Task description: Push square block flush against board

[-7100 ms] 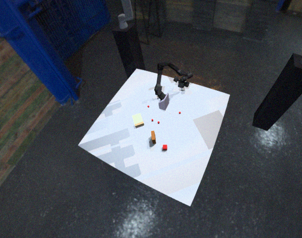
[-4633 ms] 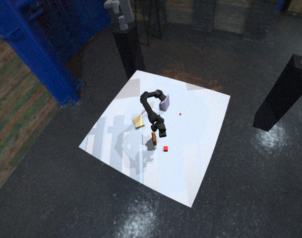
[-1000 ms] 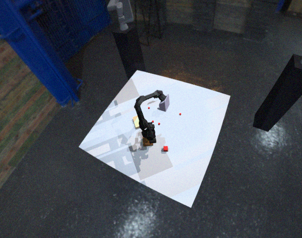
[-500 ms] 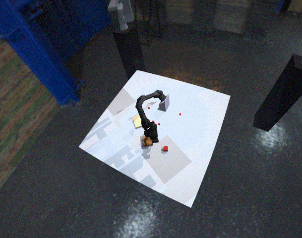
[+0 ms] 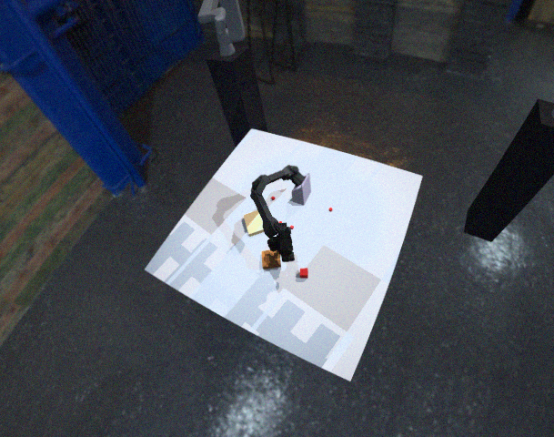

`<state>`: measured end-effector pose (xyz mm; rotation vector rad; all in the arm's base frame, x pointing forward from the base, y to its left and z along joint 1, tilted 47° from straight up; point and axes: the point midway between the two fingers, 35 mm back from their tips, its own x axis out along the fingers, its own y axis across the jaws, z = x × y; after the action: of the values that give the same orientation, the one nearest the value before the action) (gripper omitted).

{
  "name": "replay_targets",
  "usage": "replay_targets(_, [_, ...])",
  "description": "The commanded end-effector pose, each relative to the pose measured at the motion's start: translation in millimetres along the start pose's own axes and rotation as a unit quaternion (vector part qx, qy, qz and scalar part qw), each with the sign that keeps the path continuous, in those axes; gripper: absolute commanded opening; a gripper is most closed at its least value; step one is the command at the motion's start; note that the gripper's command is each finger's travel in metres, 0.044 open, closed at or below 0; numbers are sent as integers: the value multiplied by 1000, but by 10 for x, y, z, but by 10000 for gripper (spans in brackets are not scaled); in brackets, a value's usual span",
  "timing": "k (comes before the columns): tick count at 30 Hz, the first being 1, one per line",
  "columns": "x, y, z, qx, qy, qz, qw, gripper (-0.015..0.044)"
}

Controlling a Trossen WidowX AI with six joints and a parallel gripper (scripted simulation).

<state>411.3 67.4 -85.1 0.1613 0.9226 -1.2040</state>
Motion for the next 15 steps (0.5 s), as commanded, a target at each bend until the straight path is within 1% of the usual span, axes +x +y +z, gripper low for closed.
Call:
replay_targets(1, [-26, 2, 0, 0, 0, 0, 1000, 0])
replay_targets(5, [-443, 8, 1, -1, 3, -3, 1000, 0])
replay_targets(15, [-469, 7, 1, -1, 3, -3, 1000, 0])
